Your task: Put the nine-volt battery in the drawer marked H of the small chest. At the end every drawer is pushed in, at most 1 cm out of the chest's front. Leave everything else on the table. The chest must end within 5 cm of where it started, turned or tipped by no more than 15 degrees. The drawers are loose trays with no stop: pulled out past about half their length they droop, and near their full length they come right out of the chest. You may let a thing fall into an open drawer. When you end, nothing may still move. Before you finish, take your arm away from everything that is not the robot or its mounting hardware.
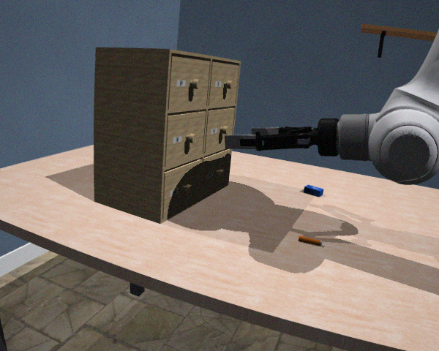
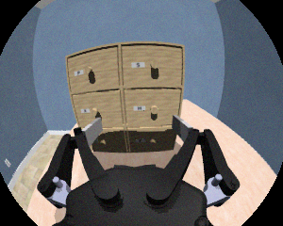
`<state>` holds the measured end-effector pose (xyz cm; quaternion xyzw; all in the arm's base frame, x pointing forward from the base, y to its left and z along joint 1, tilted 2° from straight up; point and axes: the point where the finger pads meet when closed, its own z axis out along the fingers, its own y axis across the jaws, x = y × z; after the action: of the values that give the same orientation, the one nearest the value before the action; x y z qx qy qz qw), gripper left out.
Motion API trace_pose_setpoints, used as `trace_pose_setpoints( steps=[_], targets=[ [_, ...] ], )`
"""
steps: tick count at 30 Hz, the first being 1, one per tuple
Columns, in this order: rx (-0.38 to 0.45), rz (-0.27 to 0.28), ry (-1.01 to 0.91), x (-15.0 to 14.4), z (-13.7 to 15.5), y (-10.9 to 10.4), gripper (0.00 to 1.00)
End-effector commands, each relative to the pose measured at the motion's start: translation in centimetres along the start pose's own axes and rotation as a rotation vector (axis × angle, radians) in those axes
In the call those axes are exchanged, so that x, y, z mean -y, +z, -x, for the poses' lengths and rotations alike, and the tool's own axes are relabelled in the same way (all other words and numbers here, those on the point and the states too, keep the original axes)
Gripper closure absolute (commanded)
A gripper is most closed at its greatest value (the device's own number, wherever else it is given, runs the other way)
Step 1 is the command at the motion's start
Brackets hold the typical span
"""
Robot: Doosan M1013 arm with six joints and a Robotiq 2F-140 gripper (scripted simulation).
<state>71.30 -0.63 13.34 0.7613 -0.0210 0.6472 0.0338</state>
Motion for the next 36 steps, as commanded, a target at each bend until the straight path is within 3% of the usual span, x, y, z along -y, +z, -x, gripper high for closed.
trace_pose_setpoints(
  steps=[1, 21, 36],
  targets=[
    [0.000, 0.000, 0.000, 0.00, -0.42, -0.07, 0.00],
    [0.013, 0.000, 0.000, 0.00, -0.51, -0.16, 0.00],
    [0.099, 0.000, 0.000, 0.00, -1.00, -0.90, 0.00]
  ],
)
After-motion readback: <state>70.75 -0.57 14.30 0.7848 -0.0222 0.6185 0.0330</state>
